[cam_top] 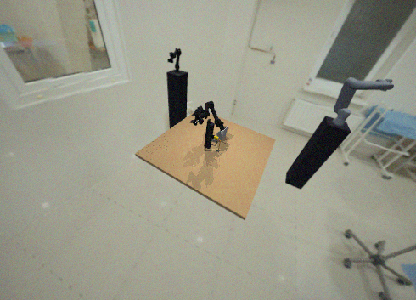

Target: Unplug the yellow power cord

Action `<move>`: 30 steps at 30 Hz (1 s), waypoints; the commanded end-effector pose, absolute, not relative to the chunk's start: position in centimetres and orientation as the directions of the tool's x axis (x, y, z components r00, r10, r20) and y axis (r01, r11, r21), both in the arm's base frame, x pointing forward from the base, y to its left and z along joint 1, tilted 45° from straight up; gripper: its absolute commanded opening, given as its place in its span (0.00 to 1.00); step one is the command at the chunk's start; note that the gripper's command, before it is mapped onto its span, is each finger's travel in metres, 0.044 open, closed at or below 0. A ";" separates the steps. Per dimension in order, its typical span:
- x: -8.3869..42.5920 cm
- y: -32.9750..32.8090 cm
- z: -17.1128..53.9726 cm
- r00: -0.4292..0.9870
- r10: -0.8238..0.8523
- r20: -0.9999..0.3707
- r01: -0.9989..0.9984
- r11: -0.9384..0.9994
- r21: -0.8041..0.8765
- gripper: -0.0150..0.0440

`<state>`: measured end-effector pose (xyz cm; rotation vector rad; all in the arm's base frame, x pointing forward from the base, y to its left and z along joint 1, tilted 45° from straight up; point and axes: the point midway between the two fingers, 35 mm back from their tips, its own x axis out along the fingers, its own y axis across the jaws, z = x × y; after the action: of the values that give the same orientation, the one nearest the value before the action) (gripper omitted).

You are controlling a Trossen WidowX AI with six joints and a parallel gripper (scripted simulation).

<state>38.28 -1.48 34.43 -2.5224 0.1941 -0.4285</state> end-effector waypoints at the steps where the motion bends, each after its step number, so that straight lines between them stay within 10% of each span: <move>1: 38.3 -1.4 34.4 0.939 -0.227 0.260 -0.045 -0.827 -0.560 0.89; 9: 40.3 2.6 33.2 0.975 -0.146 0.170 0.000 -0.758 -0.652 0.53; 30: 40.2 18.9 22.7 0.941 0.210 -0.267 -0.078 -0.633 -0.771 0.53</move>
<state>40.67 17.18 24.84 -2.2434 -0.0998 0.3121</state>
